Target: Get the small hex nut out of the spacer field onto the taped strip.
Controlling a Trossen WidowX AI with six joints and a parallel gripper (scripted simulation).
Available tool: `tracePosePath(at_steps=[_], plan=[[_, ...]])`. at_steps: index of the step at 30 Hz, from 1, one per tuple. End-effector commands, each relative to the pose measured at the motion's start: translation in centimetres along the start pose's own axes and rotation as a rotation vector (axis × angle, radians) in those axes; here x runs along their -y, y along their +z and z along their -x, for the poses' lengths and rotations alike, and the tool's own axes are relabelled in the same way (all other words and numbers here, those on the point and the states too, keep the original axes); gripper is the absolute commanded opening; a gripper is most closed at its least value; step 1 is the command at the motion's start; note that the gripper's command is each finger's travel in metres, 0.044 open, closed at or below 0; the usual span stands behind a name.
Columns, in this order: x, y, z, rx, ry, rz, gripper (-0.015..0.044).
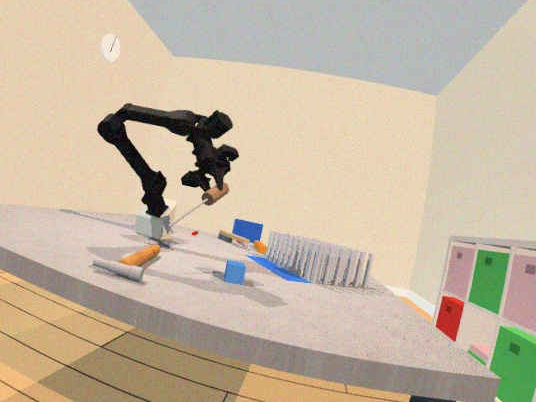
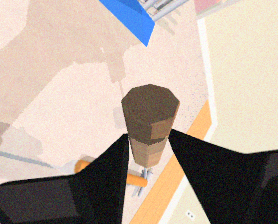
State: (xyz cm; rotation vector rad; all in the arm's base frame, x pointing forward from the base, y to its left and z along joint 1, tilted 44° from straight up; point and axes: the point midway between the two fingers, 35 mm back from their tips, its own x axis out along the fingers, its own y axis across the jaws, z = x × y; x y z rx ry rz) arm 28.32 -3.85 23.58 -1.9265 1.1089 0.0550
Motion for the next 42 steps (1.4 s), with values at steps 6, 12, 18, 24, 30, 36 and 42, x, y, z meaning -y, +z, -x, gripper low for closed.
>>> tracePosePath(at_steps=[6, 12, 18, 24, 30, 36, 42], plan=[[-0.2, -1.4, 0.1, -0.071, -0.003, 0.287, 0.0000], [-0.5, -2.1, 0.2, -0.115, 0.013, 0.490, 0.0000], [-0.7, -2.8, 0.2, -0.157, 0.039, 0.692, 0.0000], [-1.0, -3.4, 0.3, -0.192, 0.070, 0.871, 0.0000], [-1.0, -3.4, 0.2, -0.193, 0.072, 0.877, 0.0000], [-1.1, -3.2, -0.1, -0.189, 0.075, 0.875, 0.0000], [-1.3, -3.1, -0.6, -0.185, 0.078, 0.873, 0.0000]])
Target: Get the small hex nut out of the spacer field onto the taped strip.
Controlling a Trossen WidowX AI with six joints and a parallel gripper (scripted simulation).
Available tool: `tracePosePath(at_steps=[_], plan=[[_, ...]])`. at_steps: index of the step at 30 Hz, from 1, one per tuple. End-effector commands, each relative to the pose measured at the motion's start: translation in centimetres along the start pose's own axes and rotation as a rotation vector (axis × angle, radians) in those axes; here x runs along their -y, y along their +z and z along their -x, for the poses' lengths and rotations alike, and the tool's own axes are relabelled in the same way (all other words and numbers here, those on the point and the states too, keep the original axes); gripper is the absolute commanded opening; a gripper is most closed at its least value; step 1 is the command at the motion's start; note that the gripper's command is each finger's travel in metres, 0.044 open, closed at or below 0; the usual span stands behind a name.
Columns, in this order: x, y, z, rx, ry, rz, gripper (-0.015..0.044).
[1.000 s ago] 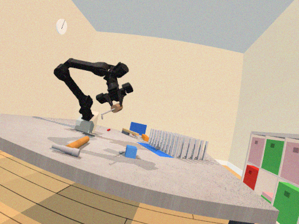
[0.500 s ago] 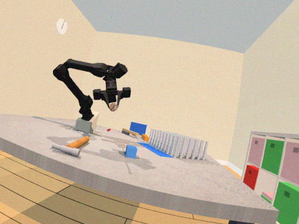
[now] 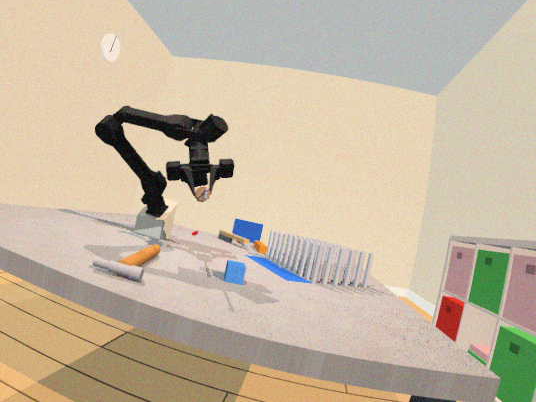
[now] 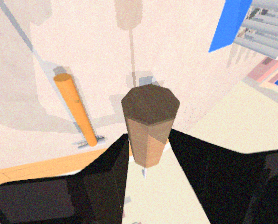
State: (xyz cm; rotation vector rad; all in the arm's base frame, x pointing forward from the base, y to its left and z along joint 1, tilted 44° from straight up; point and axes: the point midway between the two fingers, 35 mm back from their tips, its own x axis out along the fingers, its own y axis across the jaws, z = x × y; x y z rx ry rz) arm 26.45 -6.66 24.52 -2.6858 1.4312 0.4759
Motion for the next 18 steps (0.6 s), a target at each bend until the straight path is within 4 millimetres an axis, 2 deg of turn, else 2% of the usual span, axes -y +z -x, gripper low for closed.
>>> tracePosePath(at_steps=[1, 18], plan=[[0.2, 0.2, -0.2, 0.004, -0.004, 0.002, 0.0000], [0.3, 0.9, -1.4, 0.018, -0.001, -0.002, 0.0000]])
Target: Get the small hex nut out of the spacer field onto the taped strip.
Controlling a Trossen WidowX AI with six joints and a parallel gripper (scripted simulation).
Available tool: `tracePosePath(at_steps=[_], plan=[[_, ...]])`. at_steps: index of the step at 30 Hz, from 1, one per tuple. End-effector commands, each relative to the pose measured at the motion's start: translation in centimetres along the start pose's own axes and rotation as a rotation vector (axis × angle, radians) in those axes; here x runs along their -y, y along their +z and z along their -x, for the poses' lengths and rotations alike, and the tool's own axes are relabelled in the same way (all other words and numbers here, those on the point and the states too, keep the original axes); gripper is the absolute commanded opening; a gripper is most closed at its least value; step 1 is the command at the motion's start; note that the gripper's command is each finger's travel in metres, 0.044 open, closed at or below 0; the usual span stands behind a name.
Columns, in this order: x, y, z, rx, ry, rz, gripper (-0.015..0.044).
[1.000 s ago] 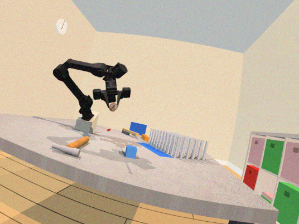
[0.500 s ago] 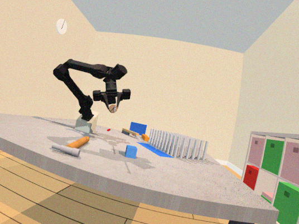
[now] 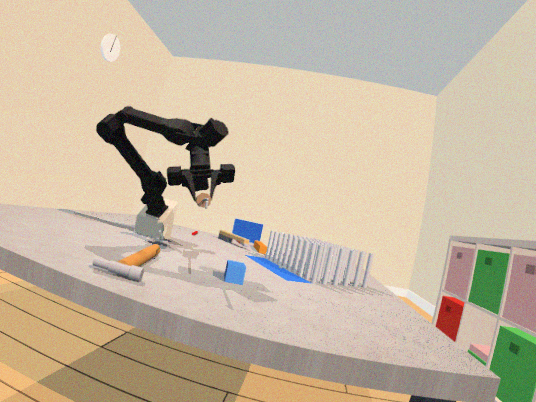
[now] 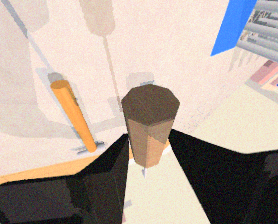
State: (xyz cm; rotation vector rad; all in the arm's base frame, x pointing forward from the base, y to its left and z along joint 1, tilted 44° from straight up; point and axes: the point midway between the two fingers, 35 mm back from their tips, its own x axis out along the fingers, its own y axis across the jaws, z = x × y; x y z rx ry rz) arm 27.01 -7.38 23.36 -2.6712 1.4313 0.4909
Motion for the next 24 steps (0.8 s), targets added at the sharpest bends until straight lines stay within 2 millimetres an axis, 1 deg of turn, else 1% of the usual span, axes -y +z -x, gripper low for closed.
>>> tracePosePath(at_steps=[1, 24], plan=[[0.2, 0.2, -0.3, 0.004, -0.004, 0.003, 0.0000], [0.2, 1.2, -1.8, 0.018, -0.002, -0.002, 0.0000]])
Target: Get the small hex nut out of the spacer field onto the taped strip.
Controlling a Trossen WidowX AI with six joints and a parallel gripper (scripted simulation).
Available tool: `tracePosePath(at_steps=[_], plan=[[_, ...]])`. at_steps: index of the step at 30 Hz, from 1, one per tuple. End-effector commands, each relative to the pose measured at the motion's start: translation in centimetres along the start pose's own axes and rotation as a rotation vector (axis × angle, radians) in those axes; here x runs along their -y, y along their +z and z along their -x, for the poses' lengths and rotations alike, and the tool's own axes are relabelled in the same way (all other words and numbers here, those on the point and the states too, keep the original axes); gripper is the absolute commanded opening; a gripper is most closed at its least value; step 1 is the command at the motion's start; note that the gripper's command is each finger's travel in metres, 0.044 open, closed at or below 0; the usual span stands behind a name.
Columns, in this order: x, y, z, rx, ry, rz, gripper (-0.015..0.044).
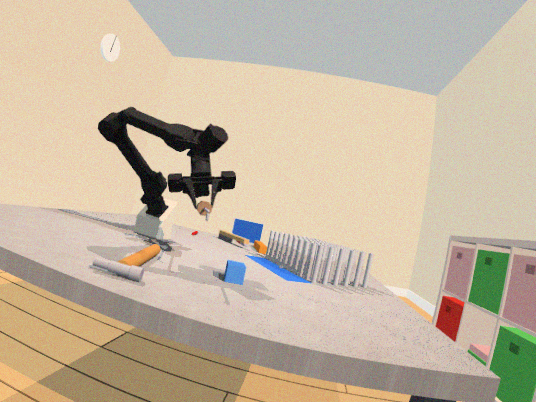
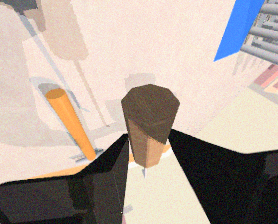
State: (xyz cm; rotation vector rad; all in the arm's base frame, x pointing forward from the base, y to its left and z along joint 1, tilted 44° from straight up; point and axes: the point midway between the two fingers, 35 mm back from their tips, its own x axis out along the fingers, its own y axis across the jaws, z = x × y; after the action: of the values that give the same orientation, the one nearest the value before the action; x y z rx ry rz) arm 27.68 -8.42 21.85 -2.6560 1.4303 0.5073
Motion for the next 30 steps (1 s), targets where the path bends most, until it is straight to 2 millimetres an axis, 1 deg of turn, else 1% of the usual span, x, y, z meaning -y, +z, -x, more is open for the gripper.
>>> tracePosePath(at_steps=[1, 30], plan=[[0.1, 0.1, -0.3, 0.003, -0.005, 0.003, 0.0000], [0.0, 1.3, -2.2, 0.014, -0.005, -0.002, 0.0000]])
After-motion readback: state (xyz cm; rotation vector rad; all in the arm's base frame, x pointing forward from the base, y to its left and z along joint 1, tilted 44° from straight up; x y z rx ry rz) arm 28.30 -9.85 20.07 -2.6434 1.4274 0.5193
